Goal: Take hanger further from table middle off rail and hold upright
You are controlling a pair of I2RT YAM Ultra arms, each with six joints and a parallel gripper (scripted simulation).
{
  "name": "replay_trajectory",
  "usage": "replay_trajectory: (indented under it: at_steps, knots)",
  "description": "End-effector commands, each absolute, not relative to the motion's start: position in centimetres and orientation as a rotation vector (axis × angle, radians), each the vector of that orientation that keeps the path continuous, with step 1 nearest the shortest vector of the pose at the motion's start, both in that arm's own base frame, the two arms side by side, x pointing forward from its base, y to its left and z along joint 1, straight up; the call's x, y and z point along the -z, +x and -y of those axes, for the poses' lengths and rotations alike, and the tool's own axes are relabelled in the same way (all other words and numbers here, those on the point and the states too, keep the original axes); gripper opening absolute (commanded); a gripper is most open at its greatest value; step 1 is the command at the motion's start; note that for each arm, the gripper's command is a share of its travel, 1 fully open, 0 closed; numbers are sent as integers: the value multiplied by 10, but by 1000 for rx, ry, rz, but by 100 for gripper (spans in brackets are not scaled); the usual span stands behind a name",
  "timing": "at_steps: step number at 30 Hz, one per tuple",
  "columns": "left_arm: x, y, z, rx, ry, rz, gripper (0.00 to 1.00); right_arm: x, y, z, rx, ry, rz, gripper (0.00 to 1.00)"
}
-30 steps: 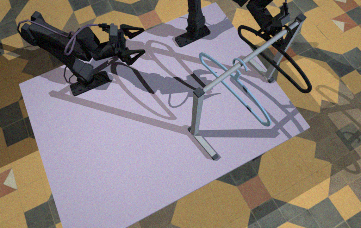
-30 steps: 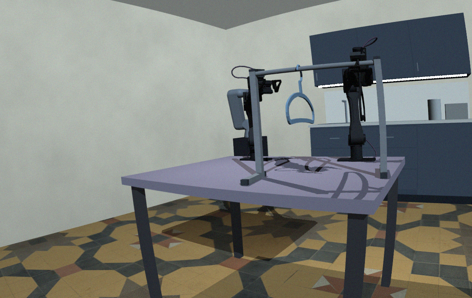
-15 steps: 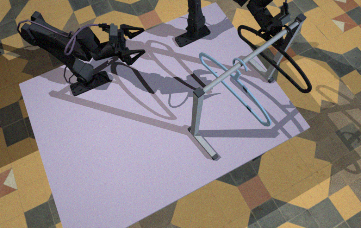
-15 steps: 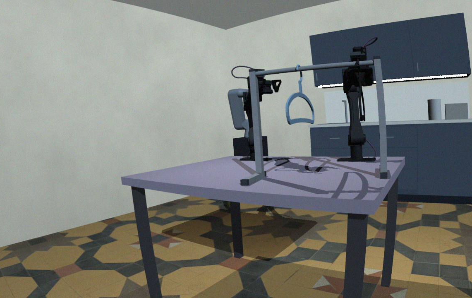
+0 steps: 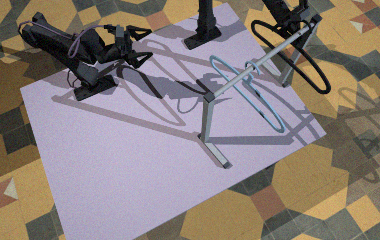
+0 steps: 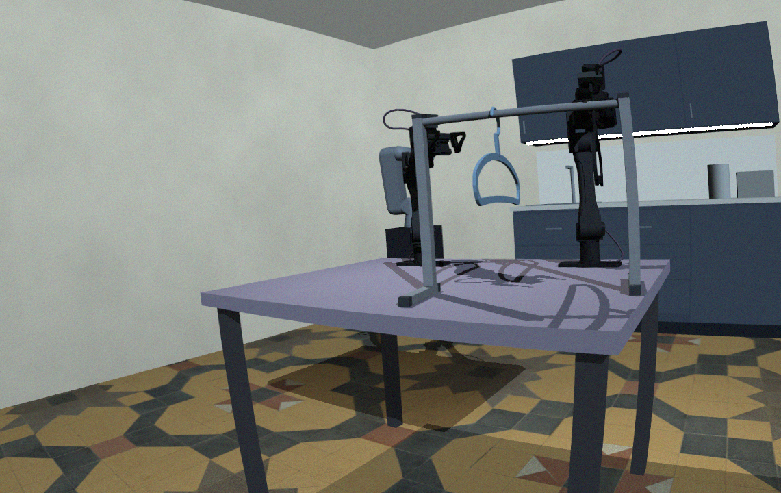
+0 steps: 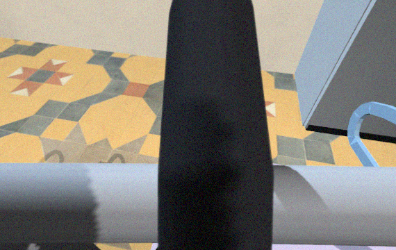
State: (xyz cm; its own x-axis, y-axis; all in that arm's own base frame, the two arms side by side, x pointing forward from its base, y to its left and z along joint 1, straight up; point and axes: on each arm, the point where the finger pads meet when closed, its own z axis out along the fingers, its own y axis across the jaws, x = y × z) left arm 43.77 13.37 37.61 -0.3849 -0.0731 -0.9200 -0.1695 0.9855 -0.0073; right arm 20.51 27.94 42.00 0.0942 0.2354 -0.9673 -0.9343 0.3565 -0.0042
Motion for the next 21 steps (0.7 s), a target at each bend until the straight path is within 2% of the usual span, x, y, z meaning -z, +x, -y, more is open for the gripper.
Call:
replay_trajectory:
  at_steps: [1,10,21]
  knots:
    - [-405,426,-133,-118,-169,-1912,0,-433,199,-282,-1042,-803,-1099,100]
    - [-413,405,-129,-129,-169,-1907,0,-428,190,-286,-1083,-851,-1099,100]
    - [-407,340,-116,-125,-183,-1948,0,-420,176,-291,-1153,-928,-1108,100]
